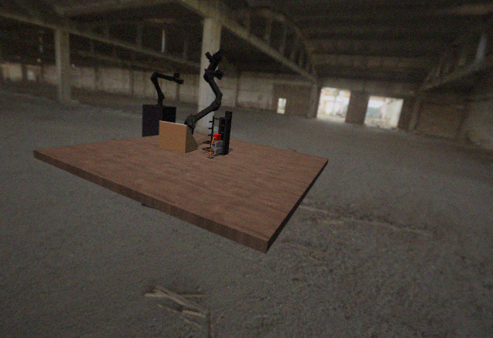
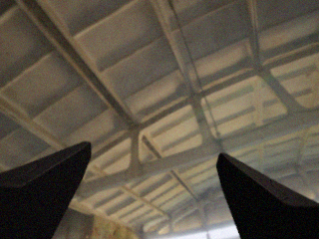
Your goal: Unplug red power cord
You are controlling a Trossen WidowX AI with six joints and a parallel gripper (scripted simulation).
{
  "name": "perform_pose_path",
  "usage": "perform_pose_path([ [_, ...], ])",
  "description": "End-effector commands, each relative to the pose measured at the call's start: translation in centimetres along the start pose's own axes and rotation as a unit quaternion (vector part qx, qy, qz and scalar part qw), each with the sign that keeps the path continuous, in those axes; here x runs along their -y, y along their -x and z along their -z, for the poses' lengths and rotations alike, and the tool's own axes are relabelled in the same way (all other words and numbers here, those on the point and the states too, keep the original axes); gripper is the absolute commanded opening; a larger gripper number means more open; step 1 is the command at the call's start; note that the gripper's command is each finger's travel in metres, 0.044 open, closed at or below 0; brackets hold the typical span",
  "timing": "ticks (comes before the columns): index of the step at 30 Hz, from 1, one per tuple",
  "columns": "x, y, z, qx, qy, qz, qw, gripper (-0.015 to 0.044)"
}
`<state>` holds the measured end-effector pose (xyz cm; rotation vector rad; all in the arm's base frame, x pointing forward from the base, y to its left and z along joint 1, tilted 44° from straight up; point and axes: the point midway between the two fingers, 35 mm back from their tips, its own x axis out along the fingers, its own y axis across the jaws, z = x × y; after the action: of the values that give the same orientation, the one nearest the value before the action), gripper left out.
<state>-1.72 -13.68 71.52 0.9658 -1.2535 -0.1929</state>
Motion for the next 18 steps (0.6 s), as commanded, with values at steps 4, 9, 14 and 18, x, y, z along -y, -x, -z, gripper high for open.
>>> perform_pose_path([
  [4,0.6,-0.2,-1.6,0.004,-0.025,-0.004,1.0,0.0295],
  [9,2.6,-0.7,-4.7,0.016,-0.073,-0.006,0.997,0.0164],
  [14,6.0,-1.3,-8.6,0.048,-0.113,0.013,0.992,0.016],
  [18,9.9,-1.8,-11.3,0.075,-0.144,0.04,0.986,0.016],
])
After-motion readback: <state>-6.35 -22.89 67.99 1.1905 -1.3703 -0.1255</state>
